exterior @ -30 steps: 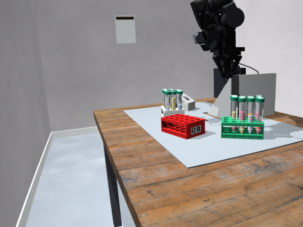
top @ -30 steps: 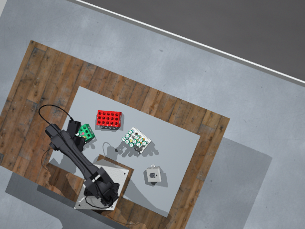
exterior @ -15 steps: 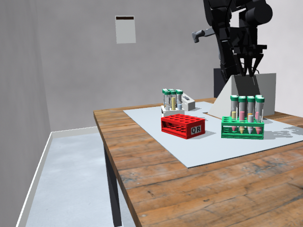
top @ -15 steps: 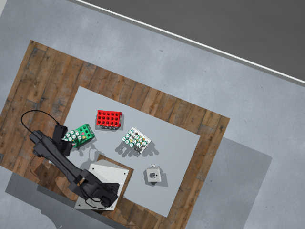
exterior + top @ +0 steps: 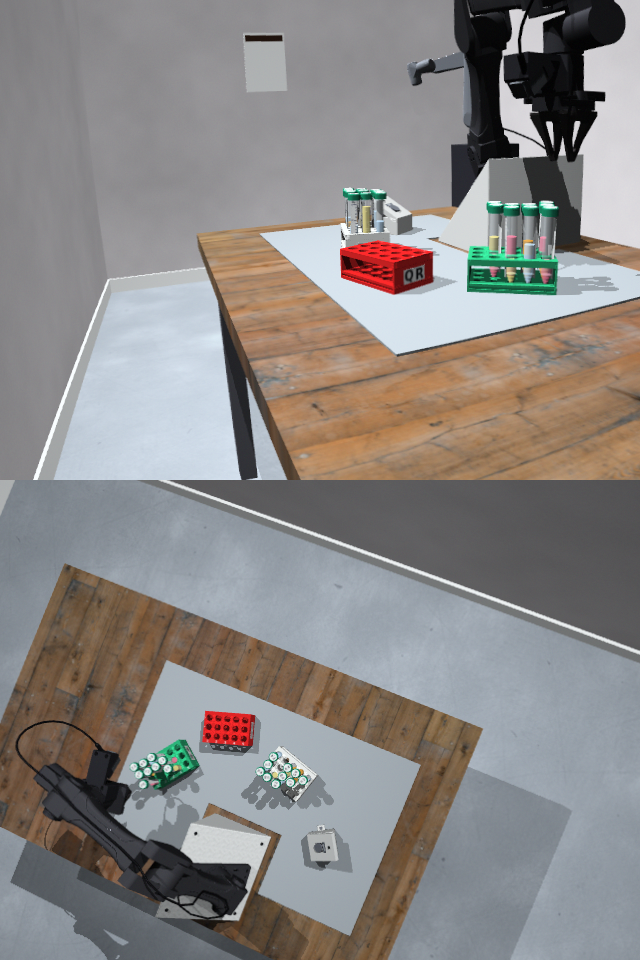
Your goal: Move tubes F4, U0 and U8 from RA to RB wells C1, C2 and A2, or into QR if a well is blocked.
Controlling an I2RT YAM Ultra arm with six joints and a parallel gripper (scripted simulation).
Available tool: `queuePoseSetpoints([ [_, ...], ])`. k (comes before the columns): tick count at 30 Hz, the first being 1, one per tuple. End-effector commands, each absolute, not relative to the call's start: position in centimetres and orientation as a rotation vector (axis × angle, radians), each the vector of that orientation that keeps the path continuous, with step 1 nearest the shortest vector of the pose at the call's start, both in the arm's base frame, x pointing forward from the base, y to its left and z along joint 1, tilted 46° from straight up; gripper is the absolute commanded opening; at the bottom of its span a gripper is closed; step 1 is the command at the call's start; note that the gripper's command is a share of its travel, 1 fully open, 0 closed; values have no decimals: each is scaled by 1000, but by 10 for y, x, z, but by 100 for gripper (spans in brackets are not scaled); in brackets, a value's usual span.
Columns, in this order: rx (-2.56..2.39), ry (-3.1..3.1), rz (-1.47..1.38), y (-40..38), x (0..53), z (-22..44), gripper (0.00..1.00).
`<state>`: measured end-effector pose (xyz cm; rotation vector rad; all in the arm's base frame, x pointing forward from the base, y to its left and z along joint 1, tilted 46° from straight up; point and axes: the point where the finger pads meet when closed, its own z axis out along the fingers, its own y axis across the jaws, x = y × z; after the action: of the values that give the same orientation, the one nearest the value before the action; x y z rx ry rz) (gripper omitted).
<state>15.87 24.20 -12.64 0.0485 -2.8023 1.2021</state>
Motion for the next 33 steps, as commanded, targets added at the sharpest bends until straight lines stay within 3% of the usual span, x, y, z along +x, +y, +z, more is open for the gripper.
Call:
queuePoseSetpoints([
  [1,0,-2849,1150,256,168,-110,30],
  [33,36,-2811,1207,208,171,-146,30],
])
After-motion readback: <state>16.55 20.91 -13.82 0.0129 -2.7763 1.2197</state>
